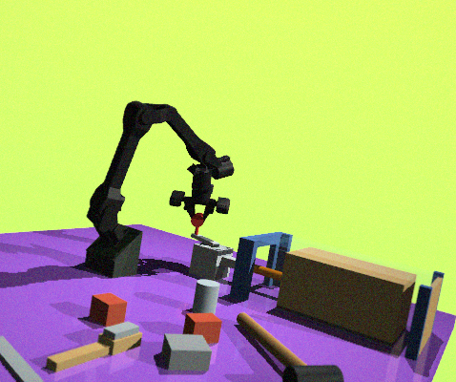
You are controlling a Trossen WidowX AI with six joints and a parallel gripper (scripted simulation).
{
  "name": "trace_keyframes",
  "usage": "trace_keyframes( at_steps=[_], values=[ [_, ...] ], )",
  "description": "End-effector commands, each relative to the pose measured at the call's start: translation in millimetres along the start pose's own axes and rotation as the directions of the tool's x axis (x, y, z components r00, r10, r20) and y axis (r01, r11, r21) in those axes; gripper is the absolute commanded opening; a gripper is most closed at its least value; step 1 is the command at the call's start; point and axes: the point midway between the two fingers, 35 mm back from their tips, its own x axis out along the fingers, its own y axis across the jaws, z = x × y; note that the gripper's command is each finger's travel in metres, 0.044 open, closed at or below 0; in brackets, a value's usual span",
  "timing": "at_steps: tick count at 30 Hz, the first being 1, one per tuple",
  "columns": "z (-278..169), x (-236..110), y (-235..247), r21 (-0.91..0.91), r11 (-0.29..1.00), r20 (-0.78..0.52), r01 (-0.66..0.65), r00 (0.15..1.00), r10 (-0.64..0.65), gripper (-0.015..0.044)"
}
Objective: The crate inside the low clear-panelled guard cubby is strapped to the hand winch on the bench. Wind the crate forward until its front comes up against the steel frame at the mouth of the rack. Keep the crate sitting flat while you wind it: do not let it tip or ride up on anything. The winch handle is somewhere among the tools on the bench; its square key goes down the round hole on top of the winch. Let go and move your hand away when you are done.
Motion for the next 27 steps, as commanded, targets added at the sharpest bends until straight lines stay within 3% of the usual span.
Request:
trace_keyframes(
  at_steps=[1,27],
  values=[
    [-13.7,-2.0,11.6,0.01,1.0,-0.026,-0.02,0.999,0.02,0.0],
    [-39.9,-14.9,26.3,0.011,1.0,-0.029,-0.021,0.999,0.021,0.0]
  ],
)
